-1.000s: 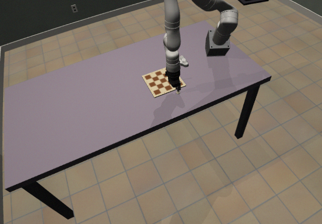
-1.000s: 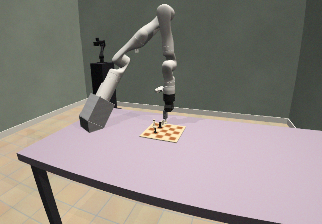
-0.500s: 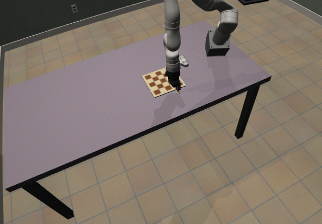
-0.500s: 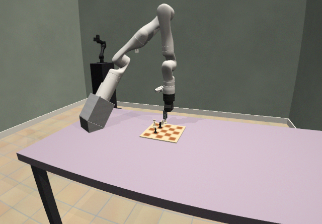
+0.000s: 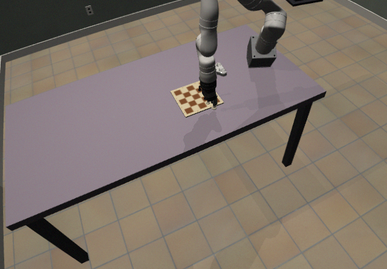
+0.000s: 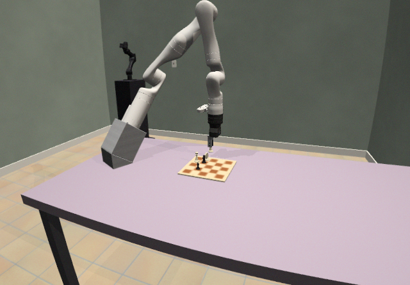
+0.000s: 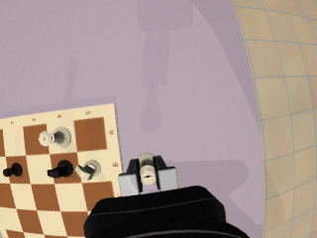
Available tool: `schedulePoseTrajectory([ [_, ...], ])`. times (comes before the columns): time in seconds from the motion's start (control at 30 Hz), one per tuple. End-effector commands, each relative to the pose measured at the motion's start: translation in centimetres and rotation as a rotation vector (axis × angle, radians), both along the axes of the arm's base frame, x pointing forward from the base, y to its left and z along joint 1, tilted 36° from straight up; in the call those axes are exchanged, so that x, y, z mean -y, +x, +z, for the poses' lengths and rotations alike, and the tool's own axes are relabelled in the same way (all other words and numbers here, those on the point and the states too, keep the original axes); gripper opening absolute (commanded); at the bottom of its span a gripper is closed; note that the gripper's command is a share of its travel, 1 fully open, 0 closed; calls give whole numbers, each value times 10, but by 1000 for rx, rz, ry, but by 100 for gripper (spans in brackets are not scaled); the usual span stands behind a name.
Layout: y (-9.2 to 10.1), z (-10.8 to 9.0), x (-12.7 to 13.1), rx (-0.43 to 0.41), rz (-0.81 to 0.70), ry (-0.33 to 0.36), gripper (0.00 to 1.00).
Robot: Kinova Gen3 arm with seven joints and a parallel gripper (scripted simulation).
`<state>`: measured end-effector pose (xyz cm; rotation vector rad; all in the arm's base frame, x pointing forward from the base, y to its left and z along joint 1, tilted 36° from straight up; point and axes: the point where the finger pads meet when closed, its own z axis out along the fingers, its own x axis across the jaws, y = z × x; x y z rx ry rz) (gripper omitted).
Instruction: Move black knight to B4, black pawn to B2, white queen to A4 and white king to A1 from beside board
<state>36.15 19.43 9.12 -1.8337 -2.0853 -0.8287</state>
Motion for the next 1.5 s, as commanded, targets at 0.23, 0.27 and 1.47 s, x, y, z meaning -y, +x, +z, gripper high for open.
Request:
schedulePoseTrajectory([
  [0.23, -5, 34, 26, 7, -4, -3, 0],
  [0.27, -6, 37, 28, 7, -4, -3, 0],
  [1.47, -10, 55, 48, 19, 13, -9, 0],
])
